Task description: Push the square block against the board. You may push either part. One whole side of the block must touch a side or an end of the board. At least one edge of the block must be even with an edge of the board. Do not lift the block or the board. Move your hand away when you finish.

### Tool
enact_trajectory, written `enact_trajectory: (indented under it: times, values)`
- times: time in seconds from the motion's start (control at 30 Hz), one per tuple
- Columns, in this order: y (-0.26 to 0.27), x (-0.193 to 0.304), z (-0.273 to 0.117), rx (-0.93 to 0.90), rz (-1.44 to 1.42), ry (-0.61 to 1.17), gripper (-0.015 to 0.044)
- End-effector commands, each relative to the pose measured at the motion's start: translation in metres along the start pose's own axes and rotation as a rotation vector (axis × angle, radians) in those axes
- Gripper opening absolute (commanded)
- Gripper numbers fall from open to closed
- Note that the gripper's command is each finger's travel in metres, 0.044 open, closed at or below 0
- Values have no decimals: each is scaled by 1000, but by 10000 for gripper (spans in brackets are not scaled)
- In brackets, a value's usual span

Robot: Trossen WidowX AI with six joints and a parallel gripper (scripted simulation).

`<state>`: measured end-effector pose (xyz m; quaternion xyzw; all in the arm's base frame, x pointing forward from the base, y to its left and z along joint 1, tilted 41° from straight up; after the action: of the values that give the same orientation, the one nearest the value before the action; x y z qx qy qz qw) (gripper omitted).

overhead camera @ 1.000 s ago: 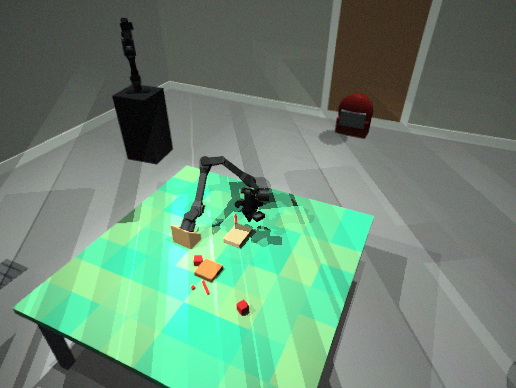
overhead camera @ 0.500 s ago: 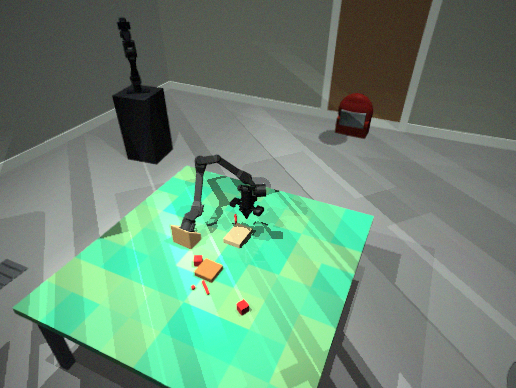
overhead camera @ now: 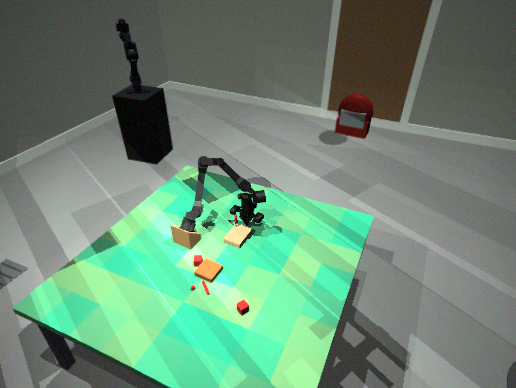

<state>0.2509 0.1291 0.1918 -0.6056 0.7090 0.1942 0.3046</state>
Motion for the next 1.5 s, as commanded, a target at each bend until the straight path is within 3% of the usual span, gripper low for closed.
enact_trajectory:
  times: [0.0,1.47]
  values:
    - [0,5,3,-1,5,7,0]
    - [-3,53,4,-4,3,21,0]
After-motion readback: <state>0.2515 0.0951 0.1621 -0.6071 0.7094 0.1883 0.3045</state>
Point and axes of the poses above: the point midway between the two fingers, 35 mm back from their tips, its own z axis out along the fingers, its own y axis across the jaws, x = y × z, the point moved 6 cm from there along -z, back along the fingers, and after that the axes turned 4 degrees about -z, right-handed, at the moved point
